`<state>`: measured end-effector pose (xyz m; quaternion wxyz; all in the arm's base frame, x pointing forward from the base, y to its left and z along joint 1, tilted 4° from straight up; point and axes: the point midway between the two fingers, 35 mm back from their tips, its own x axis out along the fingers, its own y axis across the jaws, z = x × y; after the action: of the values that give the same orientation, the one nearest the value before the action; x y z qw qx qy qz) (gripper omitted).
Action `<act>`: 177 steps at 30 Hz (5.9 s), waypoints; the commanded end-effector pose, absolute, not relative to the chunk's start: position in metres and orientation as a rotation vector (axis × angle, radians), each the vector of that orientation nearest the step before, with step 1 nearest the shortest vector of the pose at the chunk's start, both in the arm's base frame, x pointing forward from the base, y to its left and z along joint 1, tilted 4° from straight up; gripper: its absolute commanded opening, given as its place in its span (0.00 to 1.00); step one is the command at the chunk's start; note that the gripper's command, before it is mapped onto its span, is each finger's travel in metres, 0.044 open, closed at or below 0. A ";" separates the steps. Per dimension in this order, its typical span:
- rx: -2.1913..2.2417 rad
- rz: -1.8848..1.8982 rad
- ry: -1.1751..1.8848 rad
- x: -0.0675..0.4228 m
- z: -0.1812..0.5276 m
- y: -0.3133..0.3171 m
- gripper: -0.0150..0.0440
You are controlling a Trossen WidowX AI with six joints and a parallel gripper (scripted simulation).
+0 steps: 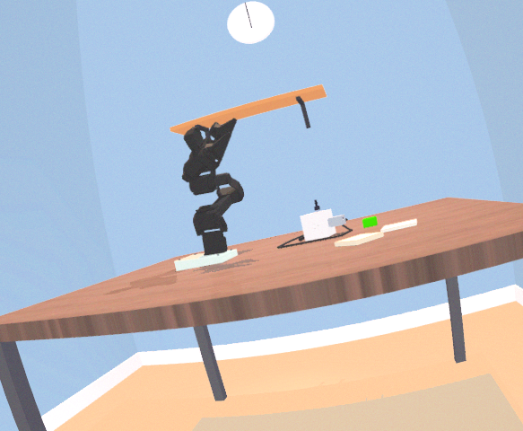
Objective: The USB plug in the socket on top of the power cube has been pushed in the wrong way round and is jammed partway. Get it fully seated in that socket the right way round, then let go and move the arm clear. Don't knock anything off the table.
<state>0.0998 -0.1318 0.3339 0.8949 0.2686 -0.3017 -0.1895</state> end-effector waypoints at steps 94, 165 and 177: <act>-0.957 0.863 1.280 0.324 0.159 0.043 1.00; -0.950 0.861 1.280 0.324 0.165 0.043 0.25; -0.950 0.861 1.280 0.323 0.173 0.043 0.25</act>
<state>0.3224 0.0430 0.1687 0.6153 -0.4119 0.5578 0.3749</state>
